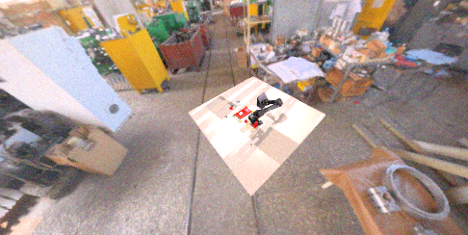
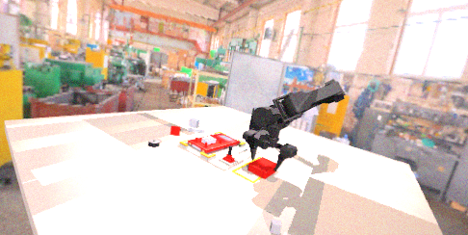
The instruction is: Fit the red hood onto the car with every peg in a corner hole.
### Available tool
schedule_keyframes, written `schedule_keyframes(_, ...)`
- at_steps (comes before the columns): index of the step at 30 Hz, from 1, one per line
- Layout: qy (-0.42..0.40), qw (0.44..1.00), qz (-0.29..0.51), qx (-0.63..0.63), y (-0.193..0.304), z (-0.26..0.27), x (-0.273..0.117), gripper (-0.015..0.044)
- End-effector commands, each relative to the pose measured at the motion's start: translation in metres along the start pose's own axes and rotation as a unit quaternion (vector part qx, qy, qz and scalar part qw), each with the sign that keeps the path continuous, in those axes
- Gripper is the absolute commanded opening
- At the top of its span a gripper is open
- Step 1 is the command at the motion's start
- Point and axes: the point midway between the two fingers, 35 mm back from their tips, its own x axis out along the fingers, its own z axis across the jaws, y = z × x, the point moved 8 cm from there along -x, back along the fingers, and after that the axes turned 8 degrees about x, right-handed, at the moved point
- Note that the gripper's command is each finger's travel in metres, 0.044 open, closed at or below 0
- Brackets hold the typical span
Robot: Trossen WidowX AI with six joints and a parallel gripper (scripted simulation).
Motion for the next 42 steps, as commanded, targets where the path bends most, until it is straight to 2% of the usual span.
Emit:
schedule_keyframes(1, -0.001, 1.000, 0.003, 0.004, 0.001, -0.001, 0.004, 0.0440)
schedule_keyframes(21, -0.001, 1.000, 0.003, 0.004, 0.002, -0.001, 0.013, 0.0440)
schedule_keyframes(24, -0.001, 1.000, 0.000, 0.000, 0.000, 0.000, 0.010, 0.0361)
schedule_keyframes(34, -0.001, 1.000, 0.000, 0.000, 0.000, 0.000, 0.010, 0.0295)
schedule_keyframes(42, -0.001, 1.000, 0.000, 0.001, 0.000, 0.000, -0.001, 0.0085)
